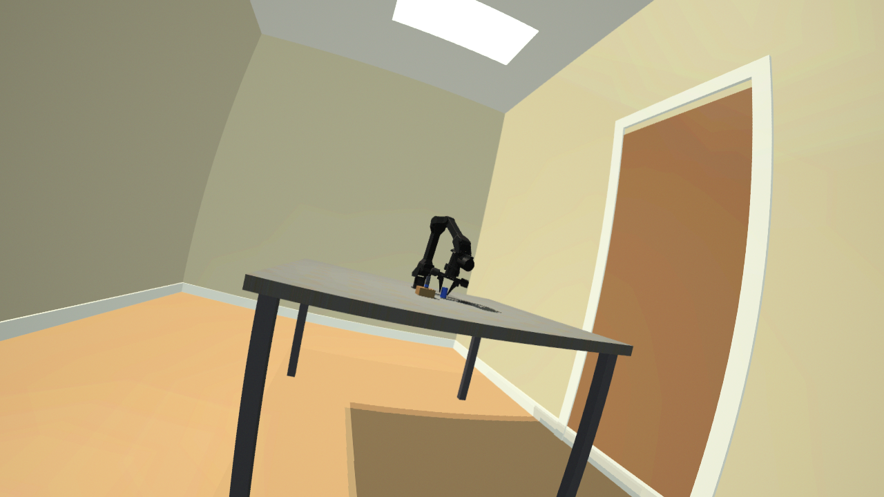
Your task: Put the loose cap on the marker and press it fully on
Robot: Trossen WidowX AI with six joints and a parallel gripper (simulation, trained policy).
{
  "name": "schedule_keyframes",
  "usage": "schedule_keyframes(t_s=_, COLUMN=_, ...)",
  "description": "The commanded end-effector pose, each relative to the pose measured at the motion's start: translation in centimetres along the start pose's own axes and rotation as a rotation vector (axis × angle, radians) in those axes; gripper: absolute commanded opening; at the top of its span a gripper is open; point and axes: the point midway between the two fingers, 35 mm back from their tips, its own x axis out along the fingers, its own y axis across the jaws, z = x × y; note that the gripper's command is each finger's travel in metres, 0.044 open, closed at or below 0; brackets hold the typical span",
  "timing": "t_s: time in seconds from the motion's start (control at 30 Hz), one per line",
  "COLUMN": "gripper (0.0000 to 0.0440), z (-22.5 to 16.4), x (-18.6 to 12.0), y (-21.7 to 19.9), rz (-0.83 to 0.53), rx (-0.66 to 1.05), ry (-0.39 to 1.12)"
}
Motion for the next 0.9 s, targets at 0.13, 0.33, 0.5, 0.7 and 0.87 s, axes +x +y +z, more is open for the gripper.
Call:
schedule_keyframes(t_s=0.13, gripper=0.0059, z=-0.7, x=-2.0, y=0.0, rz=-0.032, rx=-0.026, ry=0.077)
schedule_keyframes(t_s=0.33, gripper=0.0046, z=-1.4, x=-4.0, y=0.1, rz=-0.057, rx=-0.028, ry=0.125)
schedule_keyframes(t_s=0.5, gripper=0.0041, z=-2.0, x=-5.7, y=0.2, rz=-0.079, rx=-0.025, ry=0.158)
schedule_keyframes(t_s=0.7, gripper=0.0043, z=-2.8, x=-7.6, y=0.6, rz=-0.105, rx=-0.011, ry=0.187)
schedule_keyframes(t_s=0.87, gripper=0.0042, z=-3.8, x=-9.1, y=1.1, rz=-0.124, rx=0.009, ry=0.202)
